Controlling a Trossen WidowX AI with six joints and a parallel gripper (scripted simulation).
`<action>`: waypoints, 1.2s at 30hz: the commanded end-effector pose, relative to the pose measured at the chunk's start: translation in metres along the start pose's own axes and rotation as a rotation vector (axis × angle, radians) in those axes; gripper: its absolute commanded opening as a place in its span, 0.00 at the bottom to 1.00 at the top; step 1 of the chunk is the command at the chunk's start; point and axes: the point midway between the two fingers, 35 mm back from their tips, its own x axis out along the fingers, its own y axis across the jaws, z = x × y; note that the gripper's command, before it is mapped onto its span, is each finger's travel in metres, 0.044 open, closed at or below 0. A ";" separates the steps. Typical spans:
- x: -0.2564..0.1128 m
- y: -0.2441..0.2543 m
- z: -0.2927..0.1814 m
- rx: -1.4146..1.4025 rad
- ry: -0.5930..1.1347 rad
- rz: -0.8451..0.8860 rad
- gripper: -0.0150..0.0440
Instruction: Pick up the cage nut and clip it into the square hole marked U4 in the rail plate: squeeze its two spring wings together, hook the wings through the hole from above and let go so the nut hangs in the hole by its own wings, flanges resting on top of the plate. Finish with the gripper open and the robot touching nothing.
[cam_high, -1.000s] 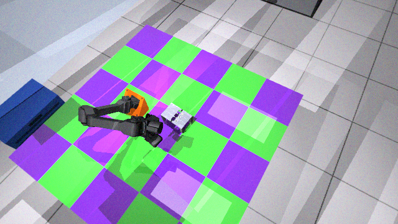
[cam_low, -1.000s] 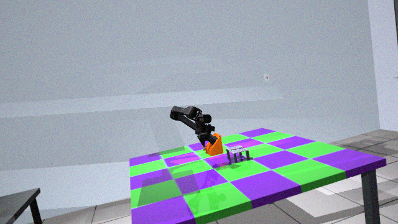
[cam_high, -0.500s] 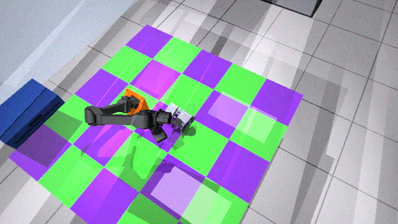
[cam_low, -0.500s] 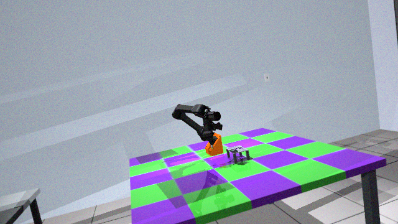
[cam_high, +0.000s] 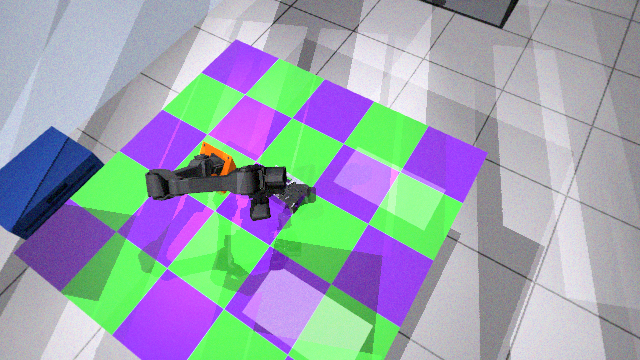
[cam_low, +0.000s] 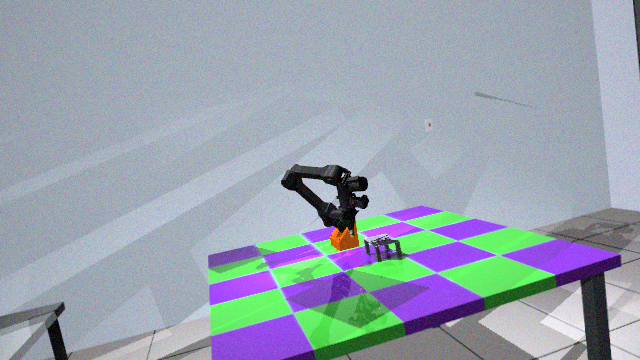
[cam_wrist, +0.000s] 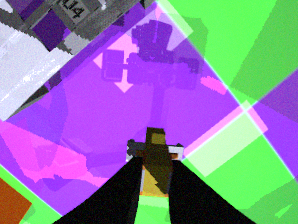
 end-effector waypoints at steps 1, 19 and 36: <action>-0.001 0.009 0.009 0.090 -0.003 0.003 0.32; 0.002 0.053 0.041 0.572 0.010 0.004 0.32; 0.011 0.076 0.055 0.801 0.023 -0.003 0.32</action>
